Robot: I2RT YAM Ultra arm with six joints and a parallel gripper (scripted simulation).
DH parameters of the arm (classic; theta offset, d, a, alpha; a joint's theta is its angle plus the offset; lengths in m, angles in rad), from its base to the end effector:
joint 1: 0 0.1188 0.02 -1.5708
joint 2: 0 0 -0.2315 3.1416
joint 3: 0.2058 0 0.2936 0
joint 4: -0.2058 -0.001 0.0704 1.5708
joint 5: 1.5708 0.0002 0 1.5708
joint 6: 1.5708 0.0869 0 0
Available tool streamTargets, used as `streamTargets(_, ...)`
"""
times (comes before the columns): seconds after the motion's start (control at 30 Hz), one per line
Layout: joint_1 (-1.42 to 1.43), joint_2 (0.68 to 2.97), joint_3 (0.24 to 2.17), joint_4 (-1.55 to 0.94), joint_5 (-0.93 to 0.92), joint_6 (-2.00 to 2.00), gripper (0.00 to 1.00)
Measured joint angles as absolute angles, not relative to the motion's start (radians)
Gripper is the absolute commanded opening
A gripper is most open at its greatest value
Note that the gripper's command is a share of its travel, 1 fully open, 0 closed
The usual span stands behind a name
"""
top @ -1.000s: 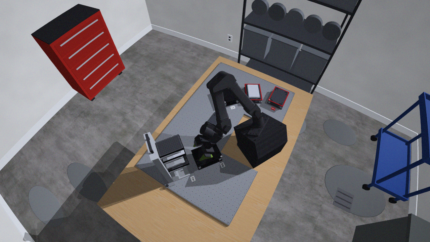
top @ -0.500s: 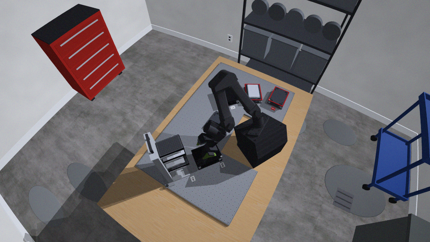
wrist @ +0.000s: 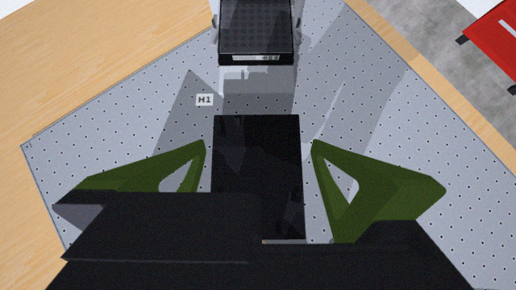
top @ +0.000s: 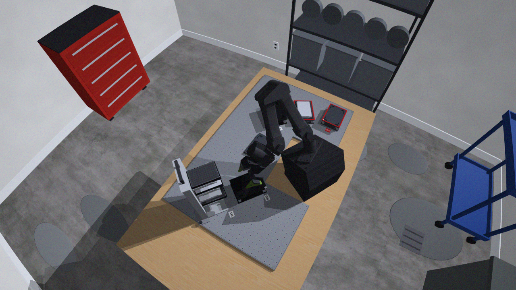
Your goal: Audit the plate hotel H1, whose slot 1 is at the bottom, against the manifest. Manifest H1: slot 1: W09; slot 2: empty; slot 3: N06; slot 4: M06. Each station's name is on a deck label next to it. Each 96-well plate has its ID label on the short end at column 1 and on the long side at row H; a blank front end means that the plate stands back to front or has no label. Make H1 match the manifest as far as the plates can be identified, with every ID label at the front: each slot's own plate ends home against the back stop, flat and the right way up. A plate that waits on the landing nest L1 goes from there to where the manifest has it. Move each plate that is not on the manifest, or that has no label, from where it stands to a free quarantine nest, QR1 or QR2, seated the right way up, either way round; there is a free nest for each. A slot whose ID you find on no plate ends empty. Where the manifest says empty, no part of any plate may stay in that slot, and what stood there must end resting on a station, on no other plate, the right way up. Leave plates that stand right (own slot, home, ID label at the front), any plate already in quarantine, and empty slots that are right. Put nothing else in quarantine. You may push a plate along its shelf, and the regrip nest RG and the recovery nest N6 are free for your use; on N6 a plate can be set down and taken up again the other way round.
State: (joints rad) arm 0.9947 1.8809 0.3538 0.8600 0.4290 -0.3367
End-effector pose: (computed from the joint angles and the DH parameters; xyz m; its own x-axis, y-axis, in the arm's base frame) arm 0.1822 0.2160 -0.0379 -0.1250 -0.7439 -0.6565 -0.6631 0.5548 -0.5025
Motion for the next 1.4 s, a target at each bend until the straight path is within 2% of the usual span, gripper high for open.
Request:
streamTargets(0.93, 1.087, 1.636, 0.266, 0.693, 0.496, -0.276, 1.0)
streamTargets(1.4, 1.197, 1.411, 0.332, 0.408, 0.569, -0.208, 1.0)
